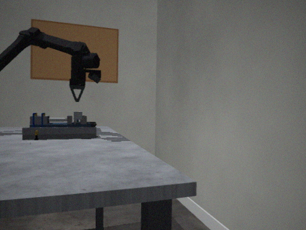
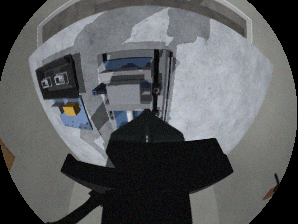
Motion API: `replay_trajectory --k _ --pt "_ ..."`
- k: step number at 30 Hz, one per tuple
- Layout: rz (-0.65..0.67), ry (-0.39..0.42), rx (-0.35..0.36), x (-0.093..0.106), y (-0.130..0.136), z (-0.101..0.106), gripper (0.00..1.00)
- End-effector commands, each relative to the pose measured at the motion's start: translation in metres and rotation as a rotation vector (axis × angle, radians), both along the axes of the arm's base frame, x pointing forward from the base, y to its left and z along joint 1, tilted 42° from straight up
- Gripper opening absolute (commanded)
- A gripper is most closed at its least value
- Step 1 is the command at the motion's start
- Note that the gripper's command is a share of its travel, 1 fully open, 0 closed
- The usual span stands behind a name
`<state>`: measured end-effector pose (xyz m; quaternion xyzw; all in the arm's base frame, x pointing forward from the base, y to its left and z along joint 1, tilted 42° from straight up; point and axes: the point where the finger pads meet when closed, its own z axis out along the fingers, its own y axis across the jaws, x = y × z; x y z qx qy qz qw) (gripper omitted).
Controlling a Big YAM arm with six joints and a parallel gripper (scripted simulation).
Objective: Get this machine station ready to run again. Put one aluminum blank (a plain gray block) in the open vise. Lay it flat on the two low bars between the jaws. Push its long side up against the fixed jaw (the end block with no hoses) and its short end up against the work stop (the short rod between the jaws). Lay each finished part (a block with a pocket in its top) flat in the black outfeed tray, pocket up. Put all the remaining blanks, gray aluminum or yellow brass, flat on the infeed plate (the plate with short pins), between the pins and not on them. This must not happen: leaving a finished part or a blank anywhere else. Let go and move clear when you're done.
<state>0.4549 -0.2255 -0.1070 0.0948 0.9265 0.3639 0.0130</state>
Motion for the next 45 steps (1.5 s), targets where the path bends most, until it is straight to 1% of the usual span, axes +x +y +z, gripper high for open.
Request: replay_trajectory --k 1,11,16,22,26,30,45 --pt "0.010 0.003 -0.002 0.007 0.012 -0.014 0.00" --pt "0.014 0.002 -0.003 0.010 0.026 -0.028 0.00" --pt "0.007 -0.002 -0.006 0.011 0.024 -0.031 0.00" --pt "0.012 0.003 -0.002 0.010 0.033 -0.037 0.00" --pt "0.013 -0.005 -0.008 0.015 0.033 -0.038 0.00" --pt "0.014 -0.006 -0.009 0.015 0.034 -0.039 0.00" --pt "0.000 -0.003 -0.006 0.009 0.028 -0.041 0.00"
